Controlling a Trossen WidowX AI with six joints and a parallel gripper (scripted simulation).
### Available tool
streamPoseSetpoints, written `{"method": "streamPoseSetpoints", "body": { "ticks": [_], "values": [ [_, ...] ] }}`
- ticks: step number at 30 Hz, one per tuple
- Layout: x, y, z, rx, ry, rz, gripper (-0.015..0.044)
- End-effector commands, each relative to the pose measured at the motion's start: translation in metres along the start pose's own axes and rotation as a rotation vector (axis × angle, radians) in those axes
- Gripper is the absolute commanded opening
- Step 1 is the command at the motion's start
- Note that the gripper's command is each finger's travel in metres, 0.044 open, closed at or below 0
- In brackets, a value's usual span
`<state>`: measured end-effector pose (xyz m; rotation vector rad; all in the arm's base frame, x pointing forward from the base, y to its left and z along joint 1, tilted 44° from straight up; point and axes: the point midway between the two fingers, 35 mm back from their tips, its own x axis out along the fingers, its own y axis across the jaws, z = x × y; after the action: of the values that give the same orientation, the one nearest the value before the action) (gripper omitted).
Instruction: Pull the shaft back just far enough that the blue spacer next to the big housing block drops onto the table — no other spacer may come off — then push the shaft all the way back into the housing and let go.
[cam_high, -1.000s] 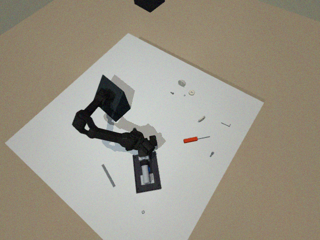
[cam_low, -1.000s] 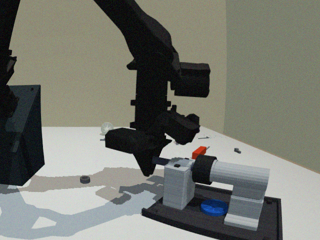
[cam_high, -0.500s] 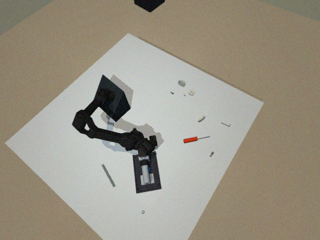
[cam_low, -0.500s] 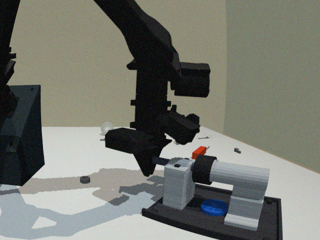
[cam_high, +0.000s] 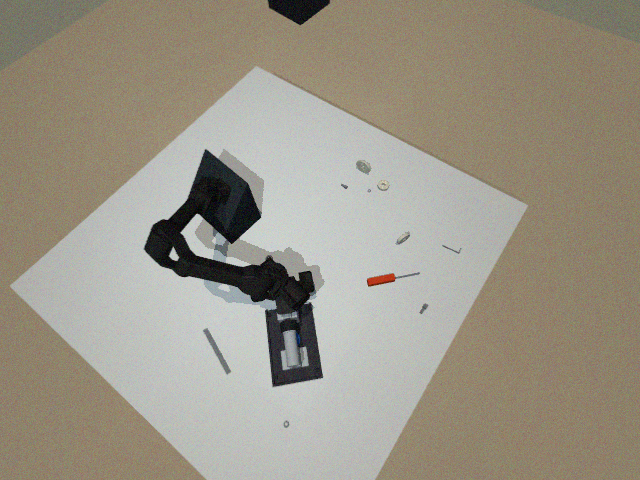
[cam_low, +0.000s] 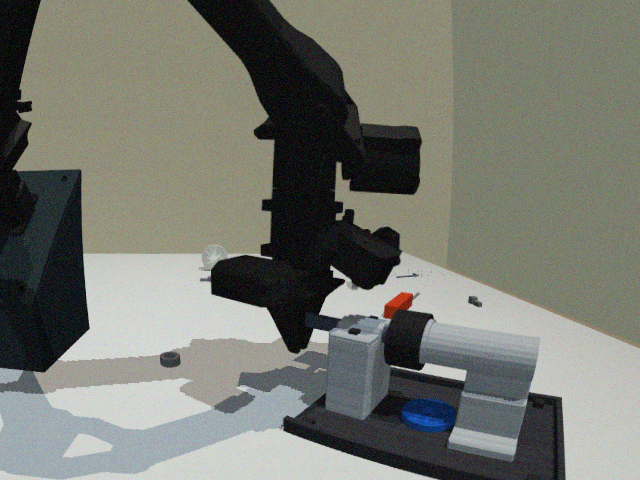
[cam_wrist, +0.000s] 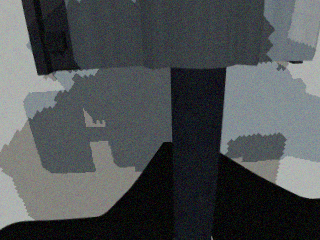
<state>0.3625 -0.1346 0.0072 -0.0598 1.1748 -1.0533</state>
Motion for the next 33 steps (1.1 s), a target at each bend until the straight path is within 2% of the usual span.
{"method": "streamPoseSetpoints", "body": {
  "ticks": [1,33],
  "values": [
    [-0.001,-0.0003,0.004,0.003,-0.009,-0.002,0.0],
    [-0.001,-0.0003,0.0068,0.004,-0.009,-0.002,0.0]
  ]
}}
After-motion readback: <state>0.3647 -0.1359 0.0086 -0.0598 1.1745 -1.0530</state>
